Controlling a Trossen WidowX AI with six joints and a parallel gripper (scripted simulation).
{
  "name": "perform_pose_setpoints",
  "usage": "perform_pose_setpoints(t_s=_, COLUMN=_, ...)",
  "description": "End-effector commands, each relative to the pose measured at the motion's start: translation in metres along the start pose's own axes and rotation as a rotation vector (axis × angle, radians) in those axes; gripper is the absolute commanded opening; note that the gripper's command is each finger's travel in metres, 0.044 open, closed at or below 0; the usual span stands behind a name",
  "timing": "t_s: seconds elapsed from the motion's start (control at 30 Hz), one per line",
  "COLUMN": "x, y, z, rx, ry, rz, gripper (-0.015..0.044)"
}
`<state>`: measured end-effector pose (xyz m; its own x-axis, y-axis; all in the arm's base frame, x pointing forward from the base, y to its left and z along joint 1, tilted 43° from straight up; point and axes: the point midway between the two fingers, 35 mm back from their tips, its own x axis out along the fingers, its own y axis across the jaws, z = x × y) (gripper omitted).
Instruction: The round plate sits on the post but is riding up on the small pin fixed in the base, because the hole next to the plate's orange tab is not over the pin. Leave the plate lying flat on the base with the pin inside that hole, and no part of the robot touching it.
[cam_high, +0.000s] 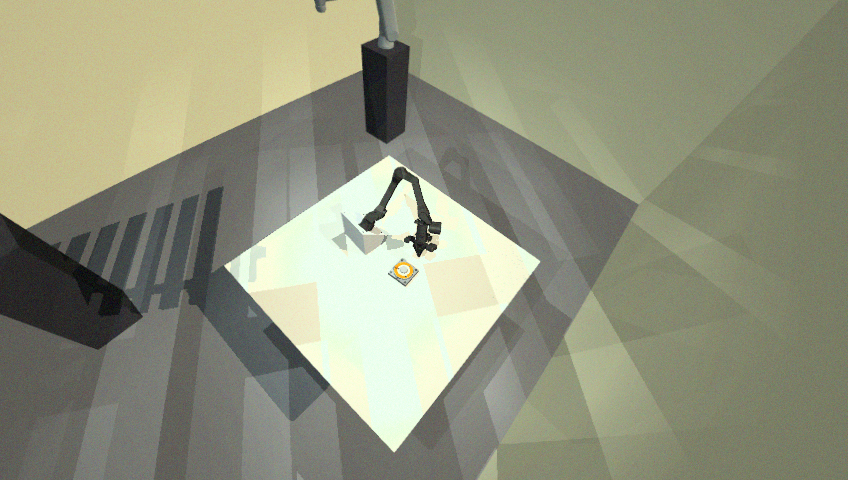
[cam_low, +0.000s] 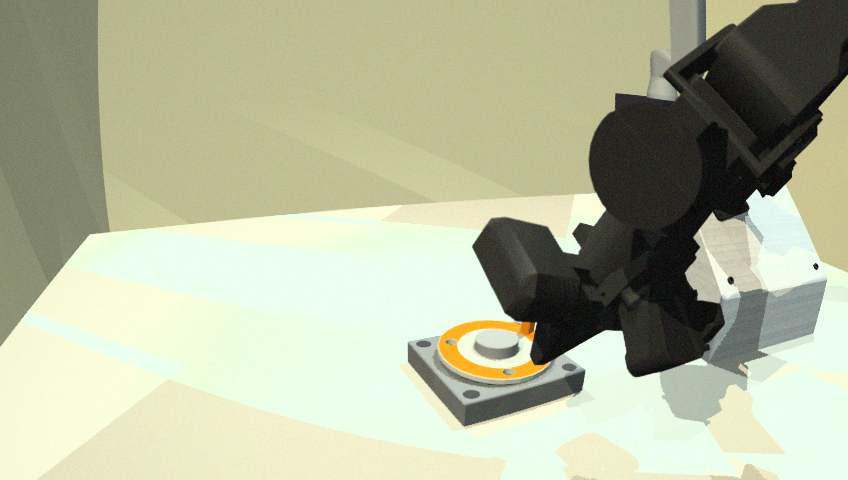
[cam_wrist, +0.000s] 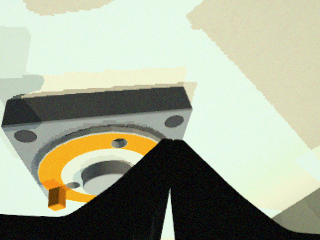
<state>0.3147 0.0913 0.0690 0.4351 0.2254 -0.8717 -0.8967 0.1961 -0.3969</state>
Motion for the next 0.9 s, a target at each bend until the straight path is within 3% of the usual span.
perform_pose_setpoints(t_s=0.0, x=0.015, y=0.024, z=-0.045, rx=0.433, ry=-0.009, rz=0.192, gripper=0.0000)
perform_pose_setpoints(t_s=0.1, x=0.018, y=0.033, z=-0.060, rx=0.601, ry=-0.012, rz=0.255, gripper=0.0000)
perform_pose_setpoints(t_s=0.27, x=0.017, y=0.059, z=-0.098, rx=1.198, ry=-0.043, rz=0.460, gripper=0.0000)
perform_pose_setpoints(t_s=0.47, x=0.014, y=0.069, z=-0.116, rx=1.600, ry=-0.090, rz=0.598, gripper=0.0000)
perform_pose_setpoints(t_s=0.87, x=0.020, y=0.071, z=-0.114, rx=1.617, ry=-0.092, rz=0.604, gripper=0.0000)
